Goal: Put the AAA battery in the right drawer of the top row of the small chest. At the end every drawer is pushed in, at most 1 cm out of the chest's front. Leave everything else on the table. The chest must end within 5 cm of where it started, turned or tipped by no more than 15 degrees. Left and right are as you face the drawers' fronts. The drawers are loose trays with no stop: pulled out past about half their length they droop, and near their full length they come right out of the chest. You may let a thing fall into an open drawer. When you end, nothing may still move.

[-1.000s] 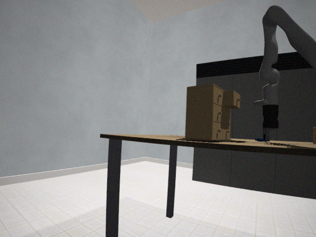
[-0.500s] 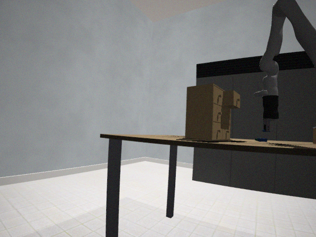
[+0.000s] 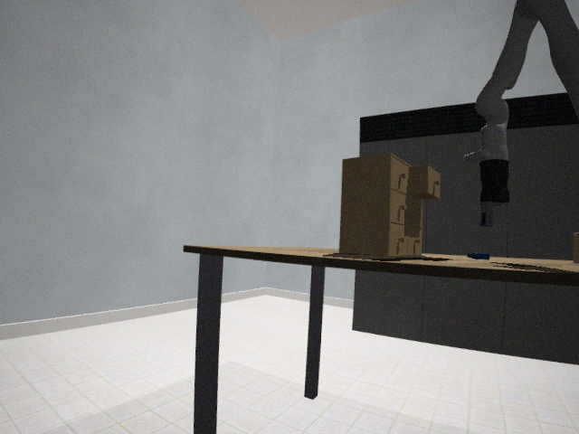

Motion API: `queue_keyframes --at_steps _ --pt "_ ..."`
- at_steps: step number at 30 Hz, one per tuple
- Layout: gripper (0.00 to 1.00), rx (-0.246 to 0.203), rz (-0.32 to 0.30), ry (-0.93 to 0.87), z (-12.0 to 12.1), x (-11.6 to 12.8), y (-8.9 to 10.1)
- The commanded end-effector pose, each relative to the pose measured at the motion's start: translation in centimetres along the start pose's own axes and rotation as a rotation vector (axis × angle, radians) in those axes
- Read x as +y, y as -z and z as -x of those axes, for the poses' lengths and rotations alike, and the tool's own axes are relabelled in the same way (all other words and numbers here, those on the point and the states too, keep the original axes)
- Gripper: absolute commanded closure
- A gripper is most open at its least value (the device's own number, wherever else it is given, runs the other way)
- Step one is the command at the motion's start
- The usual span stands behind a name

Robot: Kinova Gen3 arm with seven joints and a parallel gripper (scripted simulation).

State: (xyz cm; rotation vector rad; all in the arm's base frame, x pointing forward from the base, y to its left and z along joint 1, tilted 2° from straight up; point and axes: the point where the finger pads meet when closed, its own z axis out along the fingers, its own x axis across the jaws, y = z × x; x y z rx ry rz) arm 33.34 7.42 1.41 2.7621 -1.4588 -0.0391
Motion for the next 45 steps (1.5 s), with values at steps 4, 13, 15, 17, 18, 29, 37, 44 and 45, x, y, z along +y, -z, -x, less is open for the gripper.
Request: queue_keyframes --at_steps 4,13,15,17,18,29,37,44,45 --pt "0.76 0.000 -0.003 0.008 0.3 -0.3 0.4" --pt "0.76 0.000 -0.003 0.011 0.2 -0.3 0.4" --pt "0.76 0.000 -0.002 0.016 0.2 -0.3 0.4" --pt "0.76 -0.001 -0.002 0.025 0.2 -0.3 0.4" --pt "0.76 -0.001 -0.002 0.032 0.2 -0.3 0.4" --pt "0.76 -0.010 0.005 0.167 0.0 -0.4 0.2" --pt "0.76 -0.021 0.012 0.350 -0.3 -0.4 0.0" --pt "0.76 -0.036 0.016 0.600 -0.9 -0.3 -0.1" --pt "0.76 -0.038 0.016 0.640 -1.0 -0.3 -0.2"
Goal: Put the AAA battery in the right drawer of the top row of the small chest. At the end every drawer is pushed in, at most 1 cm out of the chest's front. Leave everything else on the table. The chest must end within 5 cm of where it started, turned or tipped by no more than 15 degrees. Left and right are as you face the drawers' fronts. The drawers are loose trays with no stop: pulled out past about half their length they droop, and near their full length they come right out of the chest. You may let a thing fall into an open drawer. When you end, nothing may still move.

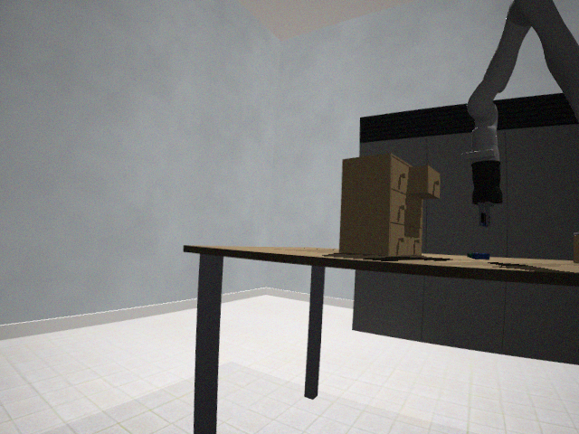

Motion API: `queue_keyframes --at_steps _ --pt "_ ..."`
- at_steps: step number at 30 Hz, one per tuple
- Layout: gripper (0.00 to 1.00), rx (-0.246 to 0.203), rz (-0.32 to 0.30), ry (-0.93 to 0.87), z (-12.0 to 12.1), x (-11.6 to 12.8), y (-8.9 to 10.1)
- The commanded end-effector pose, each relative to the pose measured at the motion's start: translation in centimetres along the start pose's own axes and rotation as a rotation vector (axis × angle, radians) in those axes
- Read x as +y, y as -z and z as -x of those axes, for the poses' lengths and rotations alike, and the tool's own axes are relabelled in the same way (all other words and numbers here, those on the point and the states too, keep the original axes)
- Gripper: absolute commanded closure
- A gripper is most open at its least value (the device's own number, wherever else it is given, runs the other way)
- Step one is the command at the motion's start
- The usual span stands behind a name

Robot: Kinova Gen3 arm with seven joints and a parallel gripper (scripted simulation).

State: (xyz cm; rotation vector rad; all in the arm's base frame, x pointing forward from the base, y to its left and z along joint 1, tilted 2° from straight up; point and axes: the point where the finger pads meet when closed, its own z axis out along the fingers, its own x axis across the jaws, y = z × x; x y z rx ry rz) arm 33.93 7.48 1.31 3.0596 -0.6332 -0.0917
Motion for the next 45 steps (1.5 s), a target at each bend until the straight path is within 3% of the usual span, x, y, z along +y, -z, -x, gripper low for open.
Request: queue_keyframes --at_steps 1,17,19,33,45 --pt "0.76 -0.012 -0.006 0.077 -0.5 0.5 -0.1" --pt "0.76 -0.028 -0.015 0.746 -2.5 2.8 -0.2" --pt "0.76 -0.028 -0.015 0.746 -2.5 2.8 -0.2" --pt "0.76 -0.014 -0.016 1.322 -5.7 6.0 0.0" --pt "0.76 0.006 -0.003 1.601 -8.0 7.9 0.2"
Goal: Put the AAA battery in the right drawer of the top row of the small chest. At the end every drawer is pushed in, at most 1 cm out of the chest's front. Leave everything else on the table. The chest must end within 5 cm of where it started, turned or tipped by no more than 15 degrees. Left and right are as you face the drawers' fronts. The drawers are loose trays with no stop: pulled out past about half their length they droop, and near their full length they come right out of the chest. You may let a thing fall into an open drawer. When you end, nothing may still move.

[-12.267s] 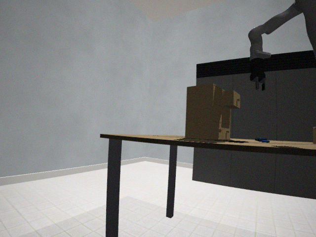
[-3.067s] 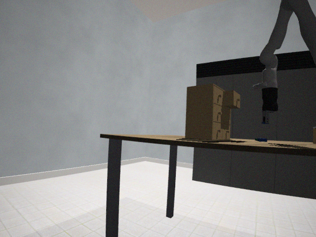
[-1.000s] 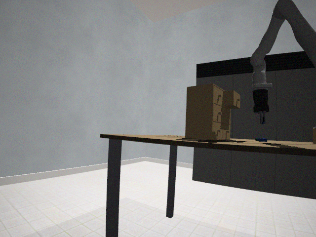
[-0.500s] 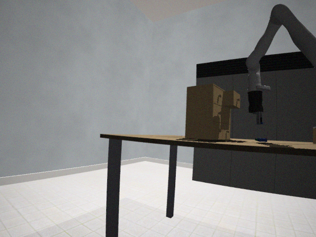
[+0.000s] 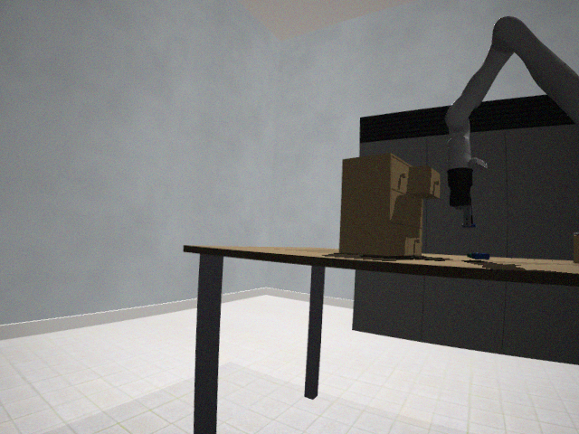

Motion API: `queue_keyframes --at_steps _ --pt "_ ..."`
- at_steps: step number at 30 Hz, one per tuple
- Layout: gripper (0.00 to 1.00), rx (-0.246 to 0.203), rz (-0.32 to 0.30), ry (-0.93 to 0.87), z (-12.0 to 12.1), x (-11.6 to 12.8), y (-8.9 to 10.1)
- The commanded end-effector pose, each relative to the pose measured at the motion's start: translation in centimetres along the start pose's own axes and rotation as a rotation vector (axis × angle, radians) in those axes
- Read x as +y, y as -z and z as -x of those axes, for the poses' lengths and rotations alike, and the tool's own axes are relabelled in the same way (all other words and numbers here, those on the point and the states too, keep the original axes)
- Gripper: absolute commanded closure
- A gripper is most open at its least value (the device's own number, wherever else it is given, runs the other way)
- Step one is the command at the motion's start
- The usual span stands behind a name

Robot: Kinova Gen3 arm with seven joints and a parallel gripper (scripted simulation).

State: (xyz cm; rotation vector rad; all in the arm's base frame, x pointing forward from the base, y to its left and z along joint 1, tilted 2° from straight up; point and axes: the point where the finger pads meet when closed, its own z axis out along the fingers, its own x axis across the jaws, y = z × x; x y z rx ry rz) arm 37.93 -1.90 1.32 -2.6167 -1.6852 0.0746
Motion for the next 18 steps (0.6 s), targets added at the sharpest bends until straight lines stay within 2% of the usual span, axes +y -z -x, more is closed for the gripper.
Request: queue_keyframes --at_steps 1,6,18 --pt "0.76 0.003 -0.001 0.068 1.0 0.8 0.1" --pt "0.76 0.003 0.007 0.147 1.6 1.6 0.2" --pt "0.76 0.003 0.015 0.212 2.0 2.2 0.3"
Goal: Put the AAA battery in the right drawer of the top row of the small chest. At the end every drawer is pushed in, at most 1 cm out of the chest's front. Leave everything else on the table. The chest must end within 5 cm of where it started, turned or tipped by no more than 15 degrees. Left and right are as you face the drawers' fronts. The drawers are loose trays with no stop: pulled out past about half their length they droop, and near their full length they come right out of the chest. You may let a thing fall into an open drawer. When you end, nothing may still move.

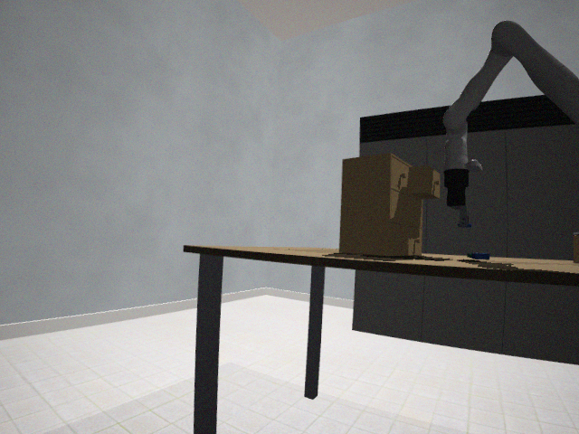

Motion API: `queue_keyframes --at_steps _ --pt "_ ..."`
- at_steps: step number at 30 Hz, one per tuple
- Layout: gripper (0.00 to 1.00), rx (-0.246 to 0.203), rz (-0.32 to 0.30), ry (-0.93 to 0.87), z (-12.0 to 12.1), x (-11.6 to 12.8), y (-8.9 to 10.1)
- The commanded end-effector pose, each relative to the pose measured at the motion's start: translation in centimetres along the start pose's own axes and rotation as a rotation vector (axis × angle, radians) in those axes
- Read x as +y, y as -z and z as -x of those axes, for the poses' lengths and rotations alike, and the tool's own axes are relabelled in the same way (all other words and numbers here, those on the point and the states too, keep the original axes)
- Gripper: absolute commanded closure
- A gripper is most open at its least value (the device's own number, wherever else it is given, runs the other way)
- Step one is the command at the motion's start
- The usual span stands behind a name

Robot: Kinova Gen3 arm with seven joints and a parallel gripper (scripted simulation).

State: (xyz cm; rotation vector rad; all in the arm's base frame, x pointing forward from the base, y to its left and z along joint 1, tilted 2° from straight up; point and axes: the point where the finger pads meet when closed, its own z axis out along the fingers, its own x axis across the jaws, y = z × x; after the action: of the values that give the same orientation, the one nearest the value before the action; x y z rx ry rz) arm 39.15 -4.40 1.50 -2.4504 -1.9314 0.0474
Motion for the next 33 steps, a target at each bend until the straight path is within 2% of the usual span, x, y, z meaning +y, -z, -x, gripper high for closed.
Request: queue_keyframes --at_steps 1,12,24,33 --pt "0.76 -0.003 -0.003 0.023 0.3 0.1 0.0" --pt "0.76 -0.003 -0.002 0.024 0.3 0.1 0.1" --pt "0.76 -0.002 0.002 0.024 0.3 0.2 1.3" --pt "0.76 -0.003 0.002 0.024 0.3 0.2 3.9"
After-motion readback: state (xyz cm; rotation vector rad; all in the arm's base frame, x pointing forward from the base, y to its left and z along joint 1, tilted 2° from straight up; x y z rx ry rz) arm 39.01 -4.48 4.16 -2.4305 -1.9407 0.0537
